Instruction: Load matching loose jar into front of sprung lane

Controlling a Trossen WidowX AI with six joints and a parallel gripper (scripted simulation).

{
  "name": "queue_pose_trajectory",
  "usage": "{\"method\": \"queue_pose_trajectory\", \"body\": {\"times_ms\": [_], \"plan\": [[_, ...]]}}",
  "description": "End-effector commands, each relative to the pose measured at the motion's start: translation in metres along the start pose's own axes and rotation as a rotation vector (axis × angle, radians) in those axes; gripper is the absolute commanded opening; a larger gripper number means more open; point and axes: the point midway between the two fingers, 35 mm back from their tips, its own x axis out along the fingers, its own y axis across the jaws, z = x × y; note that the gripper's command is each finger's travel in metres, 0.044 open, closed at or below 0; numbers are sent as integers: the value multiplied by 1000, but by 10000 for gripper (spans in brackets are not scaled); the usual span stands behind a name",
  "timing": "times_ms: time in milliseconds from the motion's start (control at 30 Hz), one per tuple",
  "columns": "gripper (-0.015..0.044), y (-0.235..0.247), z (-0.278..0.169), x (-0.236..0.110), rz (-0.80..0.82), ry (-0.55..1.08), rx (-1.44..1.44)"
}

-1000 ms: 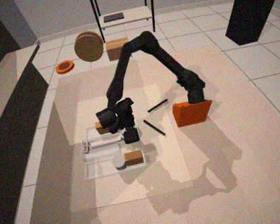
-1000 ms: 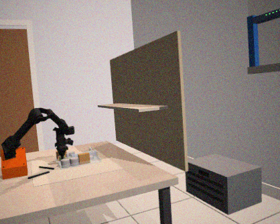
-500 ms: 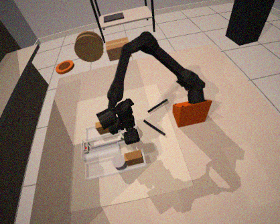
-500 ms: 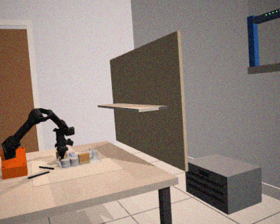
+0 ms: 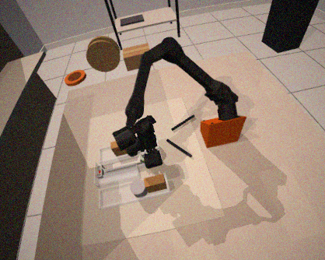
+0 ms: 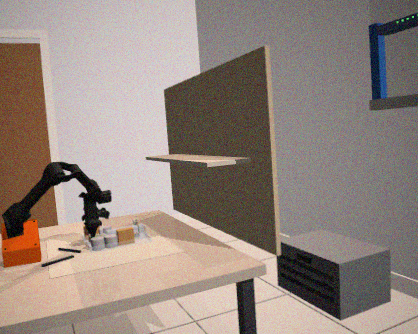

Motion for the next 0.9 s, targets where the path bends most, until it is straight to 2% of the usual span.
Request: {"method": "queue_pose_trajectory", "body": {"times_ms": [0,867], "plan": [[0,-2,5,1,-9,-19,11],[0,-2,2,8,-10,-19,11]]}}
